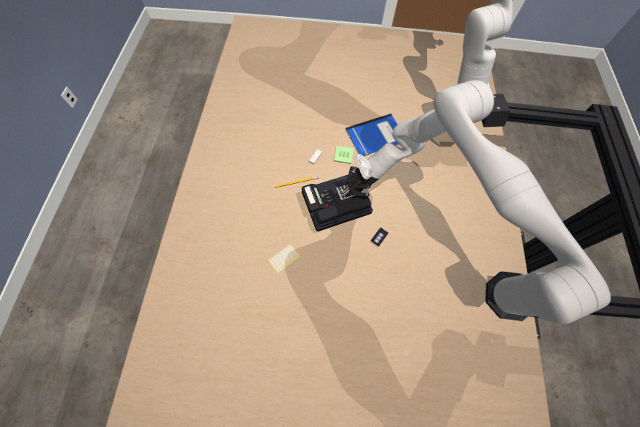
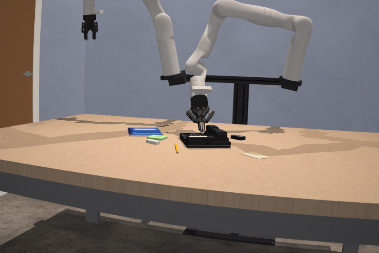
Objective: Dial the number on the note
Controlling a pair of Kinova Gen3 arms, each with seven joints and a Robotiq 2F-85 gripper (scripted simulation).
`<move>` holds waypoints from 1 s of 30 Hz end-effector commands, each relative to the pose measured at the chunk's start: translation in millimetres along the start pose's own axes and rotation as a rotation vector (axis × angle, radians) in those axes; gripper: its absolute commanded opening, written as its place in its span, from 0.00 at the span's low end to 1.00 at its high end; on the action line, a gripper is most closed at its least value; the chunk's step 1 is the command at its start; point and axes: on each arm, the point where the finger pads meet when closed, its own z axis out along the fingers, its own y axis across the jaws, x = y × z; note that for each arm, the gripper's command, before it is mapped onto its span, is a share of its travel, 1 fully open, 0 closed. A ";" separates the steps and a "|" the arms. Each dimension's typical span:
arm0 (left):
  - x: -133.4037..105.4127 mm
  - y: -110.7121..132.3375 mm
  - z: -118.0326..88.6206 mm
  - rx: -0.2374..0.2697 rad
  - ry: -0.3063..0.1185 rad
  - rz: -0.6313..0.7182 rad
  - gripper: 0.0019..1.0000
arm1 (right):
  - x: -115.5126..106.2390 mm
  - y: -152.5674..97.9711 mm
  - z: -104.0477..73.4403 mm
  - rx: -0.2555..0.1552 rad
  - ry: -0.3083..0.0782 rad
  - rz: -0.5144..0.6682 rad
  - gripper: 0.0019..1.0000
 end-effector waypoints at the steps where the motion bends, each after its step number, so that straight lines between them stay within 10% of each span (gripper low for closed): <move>1: -0.1 1.1 0.7 -0.002 0.001 -0.001 0.02 | -0.4 -0.2 -0.7 0.000 -0.002 0.000 1.00; 30: -4.3 1.1 6.7 -0.002 0.001 -0.001 0.02 | -0.4 -0.2 -0.7 0.000 -0.002 0.000 1.00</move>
